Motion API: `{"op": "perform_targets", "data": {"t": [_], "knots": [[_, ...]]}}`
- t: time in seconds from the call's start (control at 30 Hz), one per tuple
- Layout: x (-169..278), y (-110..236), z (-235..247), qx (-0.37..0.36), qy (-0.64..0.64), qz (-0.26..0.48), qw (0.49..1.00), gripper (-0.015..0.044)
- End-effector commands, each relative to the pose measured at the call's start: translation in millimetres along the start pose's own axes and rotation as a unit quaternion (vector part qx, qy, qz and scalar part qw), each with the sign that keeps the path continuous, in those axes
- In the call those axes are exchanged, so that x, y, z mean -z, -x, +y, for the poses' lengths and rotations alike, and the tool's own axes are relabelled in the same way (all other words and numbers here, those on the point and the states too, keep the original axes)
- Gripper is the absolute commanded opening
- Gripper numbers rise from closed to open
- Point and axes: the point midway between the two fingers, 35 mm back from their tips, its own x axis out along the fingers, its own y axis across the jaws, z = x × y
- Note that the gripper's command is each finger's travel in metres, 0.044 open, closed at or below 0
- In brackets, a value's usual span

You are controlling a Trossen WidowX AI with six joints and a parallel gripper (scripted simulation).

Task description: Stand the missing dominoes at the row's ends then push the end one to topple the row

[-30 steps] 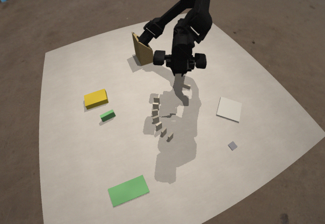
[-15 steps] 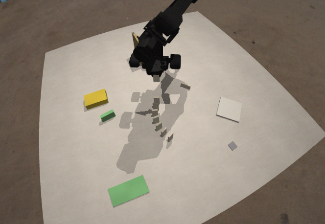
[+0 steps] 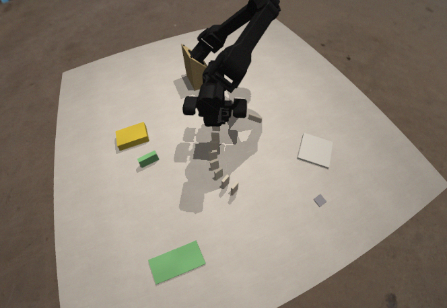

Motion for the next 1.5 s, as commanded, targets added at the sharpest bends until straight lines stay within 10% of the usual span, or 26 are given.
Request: {"op": "perform_targets", "data": {"t": [0.0,0.53,0.93,1.07,1.47], "knots": [[8,-30,-1,-0.005,-0.007,0.009,1.0,0.0107],[10,-38,-1,-0.006,-0.006,0.01,1.0,0.0107],[10,-38,-1,-0.006,-0.006,0.01,1.0,0.0422],[9,-35,-1,-0.005,-0.007,0.01,1.0,0.044],[6,94,-3,-0.001,-0.003,0.007,1.0,0.044]]}}
